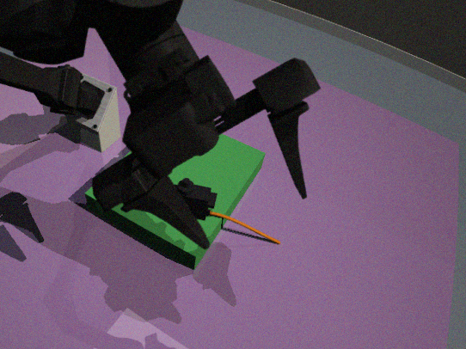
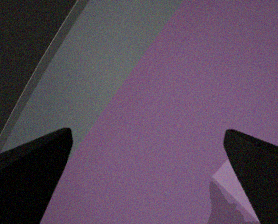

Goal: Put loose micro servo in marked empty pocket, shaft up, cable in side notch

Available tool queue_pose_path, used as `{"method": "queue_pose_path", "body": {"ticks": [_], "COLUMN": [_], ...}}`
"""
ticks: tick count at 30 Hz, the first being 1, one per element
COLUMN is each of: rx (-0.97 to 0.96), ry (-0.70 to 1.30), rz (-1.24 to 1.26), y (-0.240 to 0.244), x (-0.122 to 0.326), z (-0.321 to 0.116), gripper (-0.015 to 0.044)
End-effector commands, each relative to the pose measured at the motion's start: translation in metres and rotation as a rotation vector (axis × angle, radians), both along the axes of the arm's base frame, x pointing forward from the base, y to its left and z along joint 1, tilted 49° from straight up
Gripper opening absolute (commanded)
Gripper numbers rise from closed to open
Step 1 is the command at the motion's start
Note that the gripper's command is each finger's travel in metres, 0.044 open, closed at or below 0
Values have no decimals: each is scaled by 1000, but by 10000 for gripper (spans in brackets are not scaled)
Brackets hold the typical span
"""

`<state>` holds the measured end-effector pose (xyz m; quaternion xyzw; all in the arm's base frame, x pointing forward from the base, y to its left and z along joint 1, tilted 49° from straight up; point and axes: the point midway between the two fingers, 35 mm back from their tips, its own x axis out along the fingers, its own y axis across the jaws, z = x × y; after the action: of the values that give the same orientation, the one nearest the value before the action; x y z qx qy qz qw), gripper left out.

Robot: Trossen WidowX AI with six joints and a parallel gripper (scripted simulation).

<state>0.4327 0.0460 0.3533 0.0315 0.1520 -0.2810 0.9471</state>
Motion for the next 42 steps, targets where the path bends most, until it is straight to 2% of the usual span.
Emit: {"method": "queue_pose_path", "body": {"ticks": [1, 23, 42], "rx": [-59, -343, -543], "ry": [131, 827, 1437], "rz": [21, 122, 216], "y": [3, -2, -23], "x": [1, -33, -96], "z": [-32, -170, -240], "gripper": [440, 440, 440]}}
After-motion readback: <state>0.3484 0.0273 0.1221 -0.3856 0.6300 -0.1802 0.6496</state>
